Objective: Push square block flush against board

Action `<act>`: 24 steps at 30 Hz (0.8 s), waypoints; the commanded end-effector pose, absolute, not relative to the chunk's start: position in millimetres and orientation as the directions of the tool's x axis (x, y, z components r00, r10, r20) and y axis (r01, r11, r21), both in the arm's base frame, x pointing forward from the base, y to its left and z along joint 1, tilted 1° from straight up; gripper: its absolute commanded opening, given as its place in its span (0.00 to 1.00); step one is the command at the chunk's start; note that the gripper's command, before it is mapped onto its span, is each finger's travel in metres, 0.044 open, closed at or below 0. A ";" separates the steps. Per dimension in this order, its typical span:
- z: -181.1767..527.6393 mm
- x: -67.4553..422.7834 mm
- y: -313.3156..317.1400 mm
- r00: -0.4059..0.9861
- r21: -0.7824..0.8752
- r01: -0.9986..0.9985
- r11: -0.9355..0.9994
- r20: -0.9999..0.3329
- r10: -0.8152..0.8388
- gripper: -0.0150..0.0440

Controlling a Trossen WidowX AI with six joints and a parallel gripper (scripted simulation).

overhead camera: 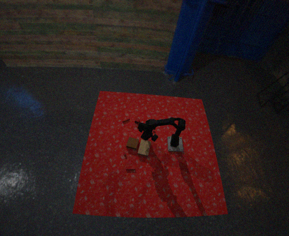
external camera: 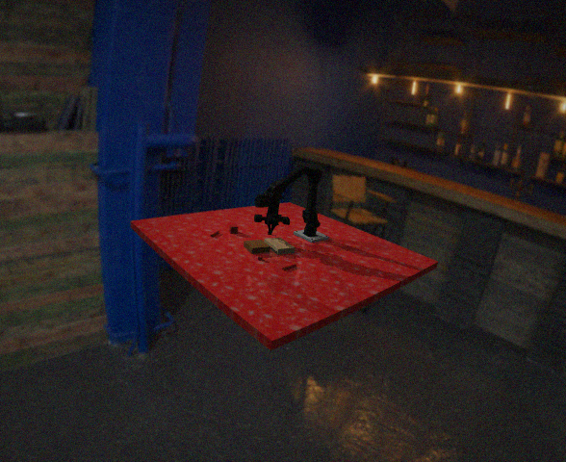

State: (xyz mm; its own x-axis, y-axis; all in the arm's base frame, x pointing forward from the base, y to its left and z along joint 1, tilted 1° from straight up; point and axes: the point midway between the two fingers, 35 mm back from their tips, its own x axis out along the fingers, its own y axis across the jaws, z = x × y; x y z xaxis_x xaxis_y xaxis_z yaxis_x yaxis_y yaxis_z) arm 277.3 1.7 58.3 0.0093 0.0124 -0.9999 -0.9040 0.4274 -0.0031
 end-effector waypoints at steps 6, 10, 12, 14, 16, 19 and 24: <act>34.7 279.5 4.7 0.006 -0.004 -0.989 0.146 -1.000 0.013 0.25; 26.1 279.8 5.8 0.006 -0.006 -0.999 0.032 -1.000 0.014 0.25; 25.6 279.8 5.9 0.006 -0.006 -1.000 0.026 -1.000 0.014 0.25; 25.6 279.8 5.9 0.006 -0.006 -1.000 0.026 -1.000 0.014 0.25; 25.6 279.8 6.7 0.006 -0.006 -1.000 0.026 -1.000 0.014 0.25; 25.7 280.1 9.8 0.006 -0.006 -1.000 0.026 -1.000 0.014 0.25; 25.8 280.6 17.6 0.006 -0.006 -1.000 0.026 -1.000 0.014 0.25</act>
State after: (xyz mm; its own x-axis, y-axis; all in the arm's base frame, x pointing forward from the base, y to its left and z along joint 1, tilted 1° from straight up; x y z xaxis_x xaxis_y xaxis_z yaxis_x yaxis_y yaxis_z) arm 279.5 13.6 25.9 0.0037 0.0142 -0.9999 -0.9997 0.0245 -0.0033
